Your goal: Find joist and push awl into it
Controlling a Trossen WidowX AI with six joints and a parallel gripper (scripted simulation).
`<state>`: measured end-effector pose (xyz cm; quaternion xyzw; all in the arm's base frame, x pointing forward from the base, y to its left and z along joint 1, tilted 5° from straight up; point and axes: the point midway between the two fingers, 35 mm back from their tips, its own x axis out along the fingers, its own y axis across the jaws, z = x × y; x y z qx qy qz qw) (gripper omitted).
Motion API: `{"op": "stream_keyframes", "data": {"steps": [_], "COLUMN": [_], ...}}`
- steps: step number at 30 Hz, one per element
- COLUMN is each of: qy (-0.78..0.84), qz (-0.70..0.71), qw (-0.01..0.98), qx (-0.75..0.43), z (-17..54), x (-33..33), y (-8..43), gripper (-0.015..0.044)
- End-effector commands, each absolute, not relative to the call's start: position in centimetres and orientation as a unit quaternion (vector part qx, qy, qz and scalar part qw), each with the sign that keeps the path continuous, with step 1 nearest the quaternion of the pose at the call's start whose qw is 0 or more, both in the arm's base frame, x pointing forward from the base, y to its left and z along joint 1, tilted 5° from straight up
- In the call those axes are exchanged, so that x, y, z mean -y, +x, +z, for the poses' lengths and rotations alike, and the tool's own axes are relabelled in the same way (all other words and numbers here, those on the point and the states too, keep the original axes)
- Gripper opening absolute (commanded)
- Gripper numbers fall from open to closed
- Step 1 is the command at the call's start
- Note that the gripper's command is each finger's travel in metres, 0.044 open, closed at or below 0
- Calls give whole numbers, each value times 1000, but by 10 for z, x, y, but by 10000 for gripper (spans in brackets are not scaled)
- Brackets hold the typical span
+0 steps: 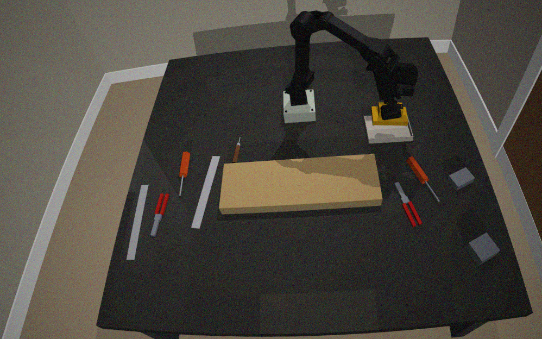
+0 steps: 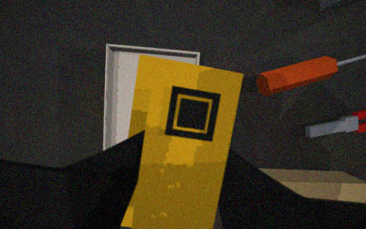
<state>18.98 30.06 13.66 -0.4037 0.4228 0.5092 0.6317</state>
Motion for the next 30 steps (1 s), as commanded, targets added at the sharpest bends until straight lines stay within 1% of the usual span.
{"op": "stream_keyframes", "data": {"steps": [1, 5, 30], "qy": [-417, -425, -425], "qz": [525, 536, 536], "qw": [620, 611, 611], "qx": [-408, -399, -399], "z": [137, 135, 93], "x": [-310, -316, -321], "y": [169, 155, 161], "gripper": [0, 0, 0]}}
